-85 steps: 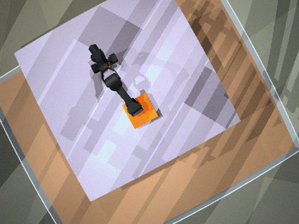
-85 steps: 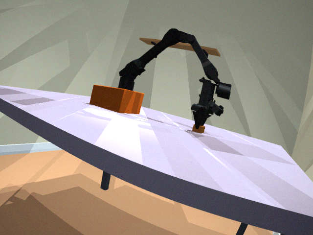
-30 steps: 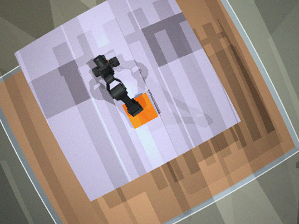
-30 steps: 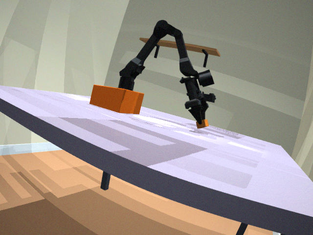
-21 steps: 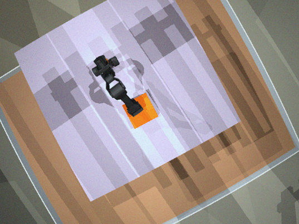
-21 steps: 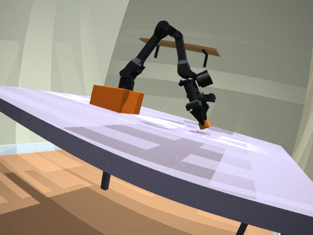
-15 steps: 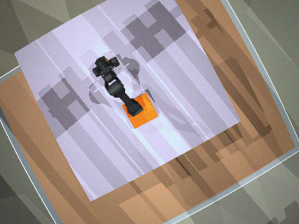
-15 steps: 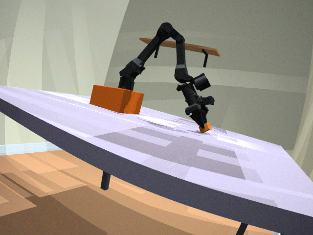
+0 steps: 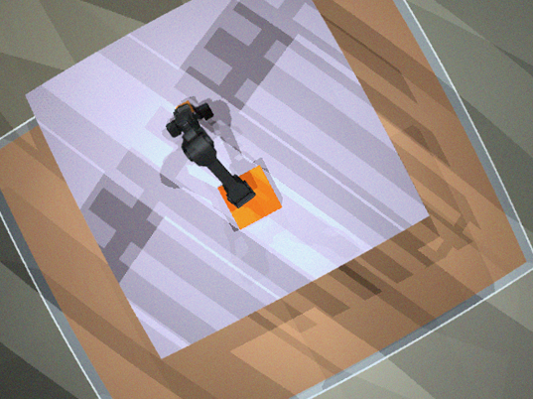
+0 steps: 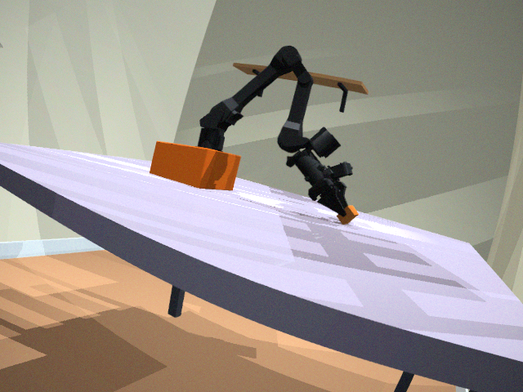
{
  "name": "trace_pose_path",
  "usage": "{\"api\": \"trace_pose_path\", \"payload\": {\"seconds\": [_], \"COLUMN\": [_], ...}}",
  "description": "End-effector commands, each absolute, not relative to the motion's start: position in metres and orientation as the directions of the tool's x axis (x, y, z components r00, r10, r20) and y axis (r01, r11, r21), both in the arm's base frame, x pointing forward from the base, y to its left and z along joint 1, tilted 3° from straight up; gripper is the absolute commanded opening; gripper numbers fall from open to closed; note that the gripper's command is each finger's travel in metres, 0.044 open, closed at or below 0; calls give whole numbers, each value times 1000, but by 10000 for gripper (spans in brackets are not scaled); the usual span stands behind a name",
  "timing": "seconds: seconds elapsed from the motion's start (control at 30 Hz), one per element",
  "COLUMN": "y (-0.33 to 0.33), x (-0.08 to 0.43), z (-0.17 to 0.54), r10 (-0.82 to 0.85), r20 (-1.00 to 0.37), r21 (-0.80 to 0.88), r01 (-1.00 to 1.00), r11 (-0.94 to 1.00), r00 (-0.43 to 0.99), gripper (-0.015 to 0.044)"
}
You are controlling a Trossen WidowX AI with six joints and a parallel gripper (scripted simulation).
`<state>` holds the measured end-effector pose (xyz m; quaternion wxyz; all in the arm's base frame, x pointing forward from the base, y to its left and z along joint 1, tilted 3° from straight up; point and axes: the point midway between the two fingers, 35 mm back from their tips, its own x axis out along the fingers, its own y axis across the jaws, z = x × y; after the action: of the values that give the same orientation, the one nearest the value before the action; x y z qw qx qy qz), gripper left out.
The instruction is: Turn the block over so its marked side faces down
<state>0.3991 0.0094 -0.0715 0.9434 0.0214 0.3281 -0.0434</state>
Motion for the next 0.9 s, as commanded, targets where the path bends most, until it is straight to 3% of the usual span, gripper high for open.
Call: {"api": "trace_pose_path", "payload": {"seconds": [0.0,0.37,0.87], "y": [9,8,8], "x": [391,378,378], "z": [-79,-73,-70], "r10": [-76,-87,-88], "r20": [-587,-460,-433], "r21": [5,9,9], "r01": [98,102,103], "r11": [995,995,995], "r00": [806,884,897], "gripper": [0,0,0]}}
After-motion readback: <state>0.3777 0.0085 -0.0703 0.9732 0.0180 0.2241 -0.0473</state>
